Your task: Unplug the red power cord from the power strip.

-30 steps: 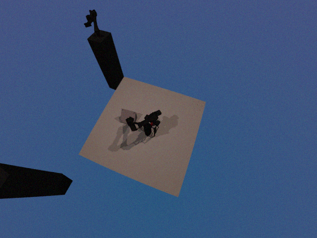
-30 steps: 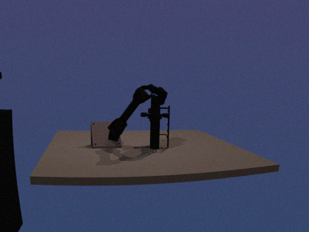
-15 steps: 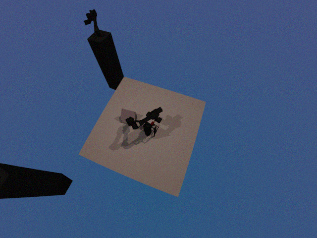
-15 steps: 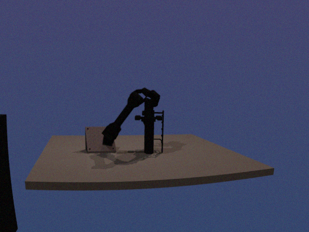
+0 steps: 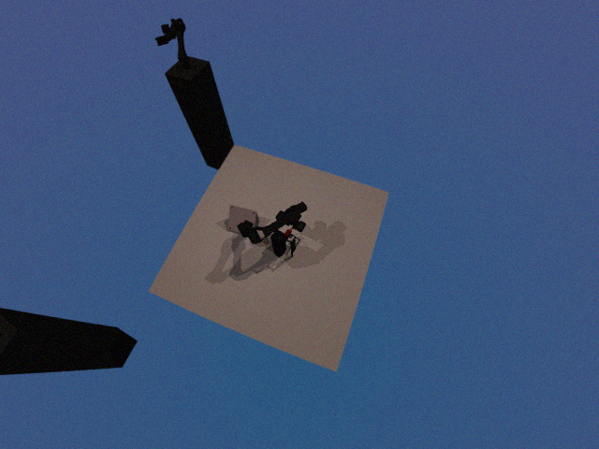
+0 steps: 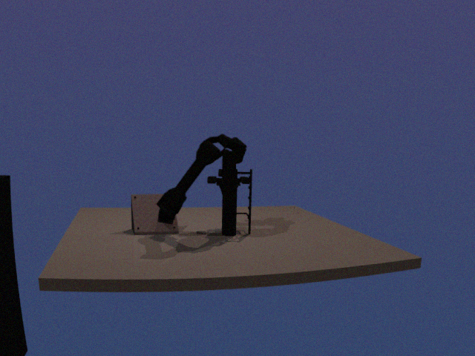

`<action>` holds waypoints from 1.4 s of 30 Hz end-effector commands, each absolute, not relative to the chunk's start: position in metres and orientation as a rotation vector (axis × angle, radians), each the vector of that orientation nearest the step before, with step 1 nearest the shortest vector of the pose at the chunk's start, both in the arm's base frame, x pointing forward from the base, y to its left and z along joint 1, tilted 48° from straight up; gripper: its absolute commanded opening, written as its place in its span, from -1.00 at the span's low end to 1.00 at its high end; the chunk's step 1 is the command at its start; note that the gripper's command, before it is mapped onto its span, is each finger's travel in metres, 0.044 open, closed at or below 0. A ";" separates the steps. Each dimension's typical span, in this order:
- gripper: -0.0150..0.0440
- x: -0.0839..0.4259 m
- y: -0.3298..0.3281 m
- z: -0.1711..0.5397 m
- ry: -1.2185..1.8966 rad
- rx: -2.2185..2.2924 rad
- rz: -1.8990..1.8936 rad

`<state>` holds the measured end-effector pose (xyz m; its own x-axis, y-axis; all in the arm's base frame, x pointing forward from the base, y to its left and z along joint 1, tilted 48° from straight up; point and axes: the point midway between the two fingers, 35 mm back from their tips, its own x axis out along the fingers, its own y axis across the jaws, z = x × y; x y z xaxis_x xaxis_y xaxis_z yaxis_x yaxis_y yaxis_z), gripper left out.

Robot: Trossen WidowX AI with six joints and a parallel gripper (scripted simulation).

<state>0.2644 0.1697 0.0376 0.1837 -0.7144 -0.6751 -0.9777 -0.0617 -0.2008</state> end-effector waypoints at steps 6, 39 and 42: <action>0.05 0.263 0.163 0.046 1.592 -1.833 0.538; 0.05 0.259 0.138 0.059 1.593 -1.835 0.537; 0.05 0.260 0.135 0.057 1.593 -1.835 0.537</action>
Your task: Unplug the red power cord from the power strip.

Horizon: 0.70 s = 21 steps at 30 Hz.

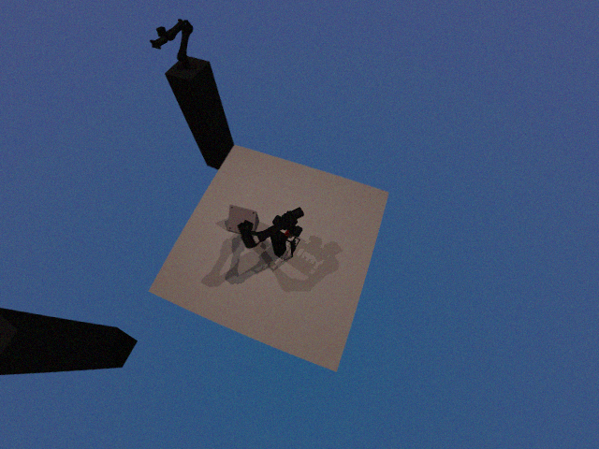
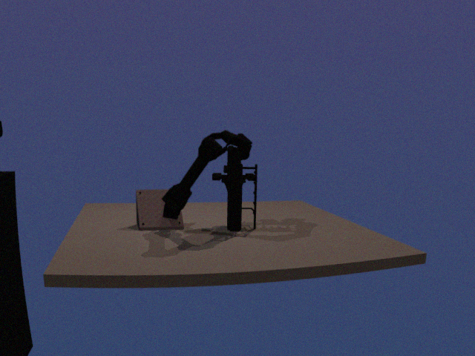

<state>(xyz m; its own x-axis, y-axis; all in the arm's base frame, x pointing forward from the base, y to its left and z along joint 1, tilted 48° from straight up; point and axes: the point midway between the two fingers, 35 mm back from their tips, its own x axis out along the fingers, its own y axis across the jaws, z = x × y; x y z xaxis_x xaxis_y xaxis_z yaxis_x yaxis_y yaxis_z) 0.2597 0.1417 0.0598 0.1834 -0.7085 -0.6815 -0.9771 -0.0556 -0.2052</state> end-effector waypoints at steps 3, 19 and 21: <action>0.05 0.260 0.135 0.056 1.593 -1.835 0.537; -0.33 0.260 0.138 0.057 1.590 -1.825 0.539; -0.44 0.260 0.138 0.057 1.590 -1.825 0.539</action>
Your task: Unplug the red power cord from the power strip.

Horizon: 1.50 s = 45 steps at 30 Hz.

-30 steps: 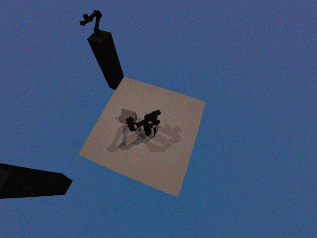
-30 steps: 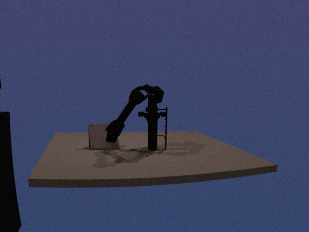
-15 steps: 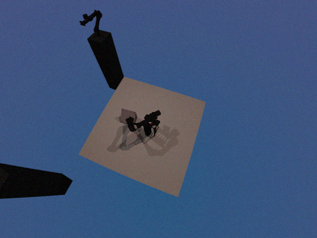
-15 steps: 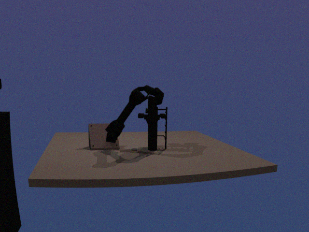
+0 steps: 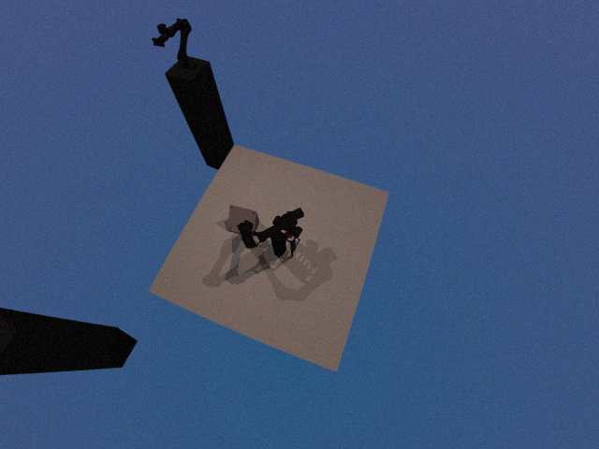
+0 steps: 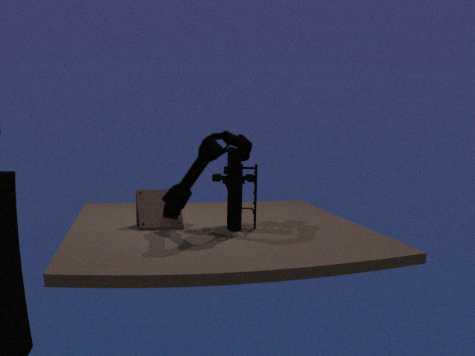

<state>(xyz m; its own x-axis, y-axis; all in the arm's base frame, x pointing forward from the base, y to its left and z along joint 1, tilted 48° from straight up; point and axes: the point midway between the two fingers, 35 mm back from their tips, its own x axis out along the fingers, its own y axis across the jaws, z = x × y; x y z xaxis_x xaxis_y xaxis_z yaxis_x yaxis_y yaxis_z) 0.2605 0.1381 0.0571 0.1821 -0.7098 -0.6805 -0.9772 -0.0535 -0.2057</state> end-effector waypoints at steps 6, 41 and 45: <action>-0.49 0.262 0.143 0.053 1.590 -1.825 0.539; 0.93 0.267 0.168 0.032 1.591 -1.833 0.538; 1.00 0.269 0.197 0.013 1.589 -1.831 0.540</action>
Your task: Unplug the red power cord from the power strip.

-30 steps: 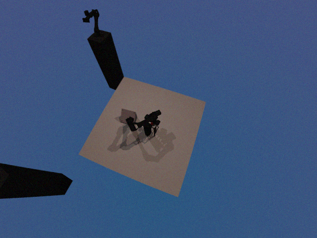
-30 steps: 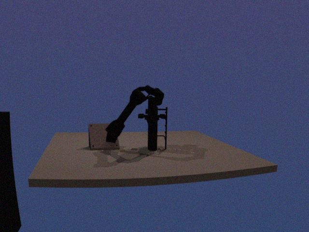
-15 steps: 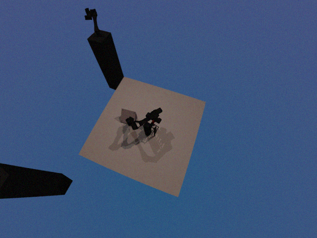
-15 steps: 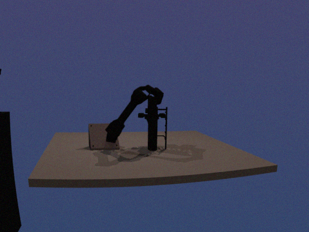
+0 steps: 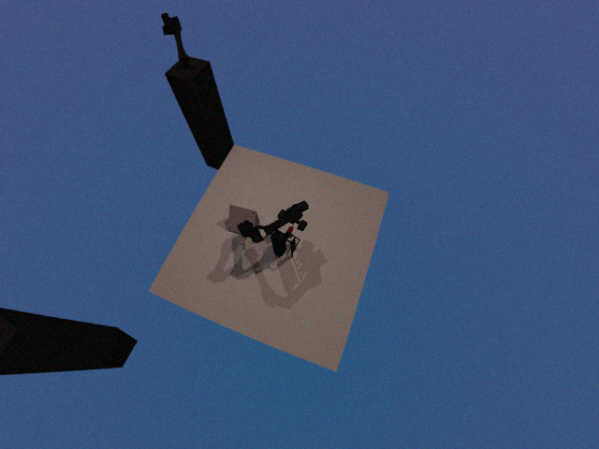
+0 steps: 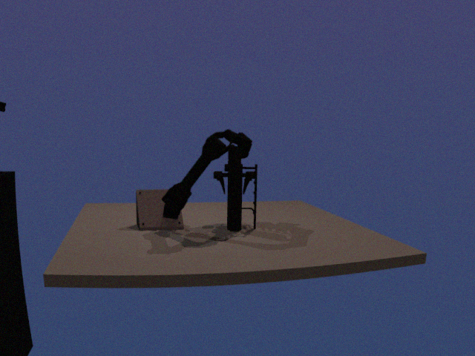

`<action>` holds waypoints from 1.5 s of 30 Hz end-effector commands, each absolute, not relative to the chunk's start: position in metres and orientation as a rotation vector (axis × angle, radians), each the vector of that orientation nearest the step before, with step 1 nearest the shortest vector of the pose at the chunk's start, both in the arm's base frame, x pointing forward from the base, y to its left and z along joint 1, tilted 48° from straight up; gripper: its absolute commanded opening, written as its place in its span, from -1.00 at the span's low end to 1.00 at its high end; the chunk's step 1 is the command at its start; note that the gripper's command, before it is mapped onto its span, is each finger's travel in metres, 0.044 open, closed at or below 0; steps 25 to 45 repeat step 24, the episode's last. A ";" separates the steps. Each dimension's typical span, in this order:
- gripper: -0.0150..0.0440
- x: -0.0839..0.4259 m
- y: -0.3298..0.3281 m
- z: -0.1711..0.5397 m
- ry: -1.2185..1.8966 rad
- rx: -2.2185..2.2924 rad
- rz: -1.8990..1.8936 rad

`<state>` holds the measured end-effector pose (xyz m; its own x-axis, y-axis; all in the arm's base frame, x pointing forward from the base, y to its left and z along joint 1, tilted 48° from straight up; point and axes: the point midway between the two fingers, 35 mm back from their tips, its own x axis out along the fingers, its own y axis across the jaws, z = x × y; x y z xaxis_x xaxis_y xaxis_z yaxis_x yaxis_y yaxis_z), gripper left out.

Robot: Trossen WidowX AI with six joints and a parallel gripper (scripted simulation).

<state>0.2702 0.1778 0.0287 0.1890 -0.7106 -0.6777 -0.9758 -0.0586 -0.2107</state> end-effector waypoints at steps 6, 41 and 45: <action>1.00 0.269 0.209 0.004 1.588 -1.830 0.540; 1.00 0.269 0.209 0.004 1.588 -1.830 0.540; 1.00 0.269 0.209 0.004 1.588 -1.830 0.540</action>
